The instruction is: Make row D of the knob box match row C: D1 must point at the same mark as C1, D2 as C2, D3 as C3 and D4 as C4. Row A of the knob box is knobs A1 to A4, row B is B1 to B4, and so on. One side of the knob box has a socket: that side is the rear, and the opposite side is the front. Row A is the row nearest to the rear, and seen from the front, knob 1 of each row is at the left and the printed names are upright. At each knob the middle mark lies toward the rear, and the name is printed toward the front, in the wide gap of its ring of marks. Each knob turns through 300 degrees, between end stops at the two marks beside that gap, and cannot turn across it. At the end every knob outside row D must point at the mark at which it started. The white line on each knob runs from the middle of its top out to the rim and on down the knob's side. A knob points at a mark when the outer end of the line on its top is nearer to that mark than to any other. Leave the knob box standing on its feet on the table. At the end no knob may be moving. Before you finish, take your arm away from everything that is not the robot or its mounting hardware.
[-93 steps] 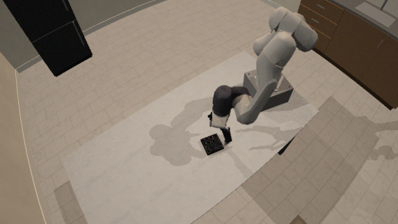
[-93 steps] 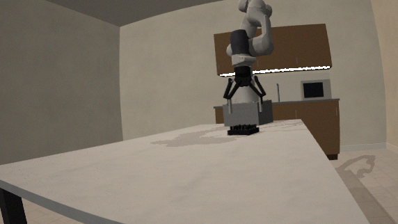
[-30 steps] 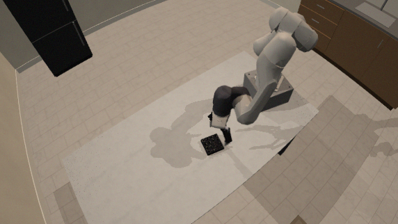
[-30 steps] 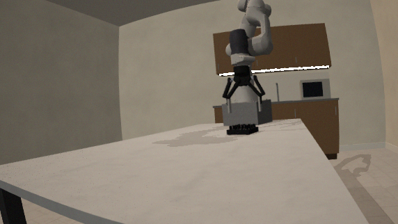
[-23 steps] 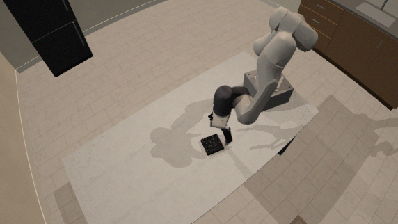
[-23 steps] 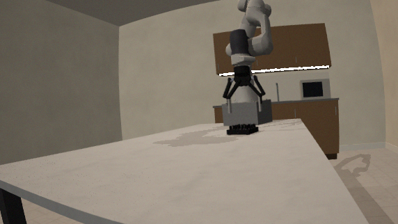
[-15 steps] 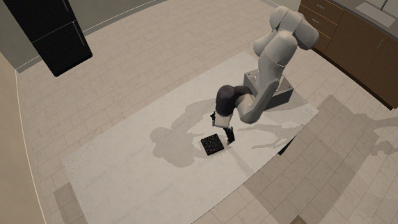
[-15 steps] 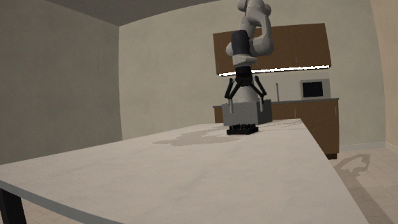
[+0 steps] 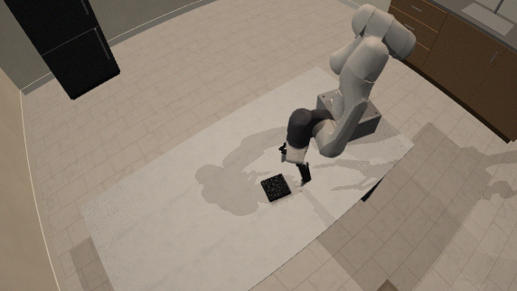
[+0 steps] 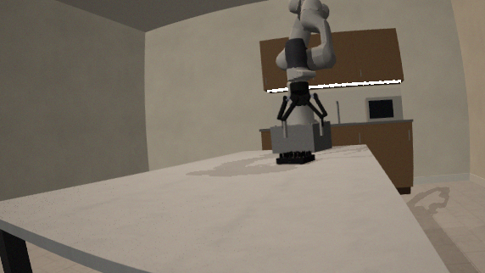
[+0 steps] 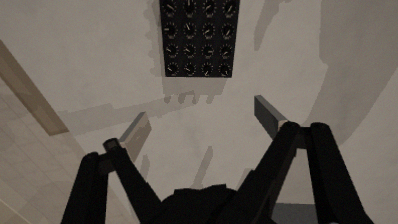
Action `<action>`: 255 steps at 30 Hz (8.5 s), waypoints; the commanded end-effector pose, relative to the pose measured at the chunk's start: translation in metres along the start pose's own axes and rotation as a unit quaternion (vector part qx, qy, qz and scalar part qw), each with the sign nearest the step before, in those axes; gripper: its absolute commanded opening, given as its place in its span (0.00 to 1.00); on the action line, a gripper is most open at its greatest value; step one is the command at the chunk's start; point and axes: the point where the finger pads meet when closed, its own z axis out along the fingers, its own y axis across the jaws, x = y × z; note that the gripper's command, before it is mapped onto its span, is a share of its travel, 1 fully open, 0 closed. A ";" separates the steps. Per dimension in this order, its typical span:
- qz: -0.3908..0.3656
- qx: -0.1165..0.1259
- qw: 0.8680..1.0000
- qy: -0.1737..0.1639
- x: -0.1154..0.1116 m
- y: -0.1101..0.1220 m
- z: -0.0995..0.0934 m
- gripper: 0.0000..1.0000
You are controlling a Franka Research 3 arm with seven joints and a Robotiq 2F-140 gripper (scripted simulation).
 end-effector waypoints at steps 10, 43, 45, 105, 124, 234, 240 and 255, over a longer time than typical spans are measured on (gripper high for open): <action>0.008 -0.001 1.000 0.006 -0.008 0.000 -0.001 1.00; 0.008 -0.001 1.000 0.006 -0.009 -0.001 -0.001 1.00; 0.008 -0.001 1.000 0.006 -0.009 -0.001 -0.001 1.00; 0.039 0.000 0.999 0.006 0.020 0.009 -0.012 1.00; 0.063 0.000 0.998 0.006 0.041 0.018 -0.022 0.12; 0.063 0.000 0.998 0.007 0.042 0.018 0.022 0.12; 0.063 0.000 0.998 0.007 0.042 0.018 0.022 0.12; 0.063 0.000 0.998 0.007 0.043 0.018 0.022 0.12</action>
